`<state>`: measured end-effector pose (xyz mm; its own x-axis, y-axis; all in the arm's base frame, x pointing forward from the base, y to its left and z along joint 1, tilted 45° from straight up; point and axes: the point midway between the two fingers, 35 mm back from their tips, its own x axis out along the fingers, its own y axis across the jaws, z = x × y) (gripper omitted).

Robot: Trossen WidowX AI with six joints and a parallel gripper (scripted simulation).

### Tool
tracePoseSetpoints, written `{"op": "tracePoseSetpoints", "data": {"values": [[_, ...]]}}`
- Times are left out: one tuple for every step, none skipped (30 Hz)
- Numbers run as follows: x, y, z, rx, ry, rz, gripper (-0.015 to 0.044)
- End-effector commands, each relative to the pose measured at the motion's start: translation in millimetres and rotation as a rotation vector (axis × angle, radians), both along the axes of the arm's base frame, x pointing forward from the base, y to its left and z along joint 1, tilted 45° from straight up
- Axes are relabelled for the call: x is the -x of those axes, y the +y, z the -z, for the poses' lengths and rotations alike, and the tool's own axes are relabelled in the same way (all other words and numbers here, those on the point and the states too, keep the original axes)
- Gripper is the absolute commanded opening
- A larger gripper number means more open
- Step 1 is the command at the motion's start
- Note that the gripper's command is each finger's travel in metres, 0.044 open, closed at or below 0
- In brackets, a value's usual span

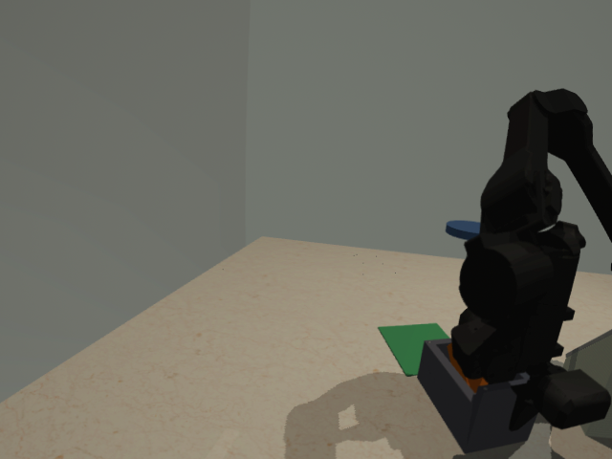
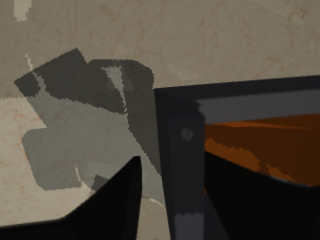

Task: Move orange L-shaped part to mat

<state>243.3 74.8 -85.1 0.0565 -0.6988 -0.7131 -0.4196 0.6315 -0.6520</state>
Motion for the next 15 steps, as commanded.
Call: {"op": "tracePoseSetpoints", "data": {"values": [[2,8,0,-0.002,0.0,-0.001,0.018],[2,8,0,-0.002,0.0,-0.001,0.018],[2,11,-2,-0.002,0.0,-0.001,0.018],[1,14,-6,-0.003,0.0,-0.001,0.018],[0,20,-12,-0.003,0.0,-0.001,0.018],[-1,26,-19,-0.004,0.0,-0.001,0.018],[-1,34,-28,-0.005,0.0,-0.001,0.018],[-1,42,-38,-0.005,0.001,-0.001,0.018],[-1,52,-52,-0.005,0.001,-0.001,0.018],[1,61,-65,-0.005,0.001,-0.001,0.018],[2,67,-73,-0.004,0.001,-0.001,0.018],[3,68,-76,-0.004,0.001,-0.001,0.018],[3,68,-76,-0.004,0.001,-0.001,0.018],[3,68,-76,-0.004,0.001,-0.001,0.018],[3,68,-76,-0.004,0.001,-0.001,0.018]]}}
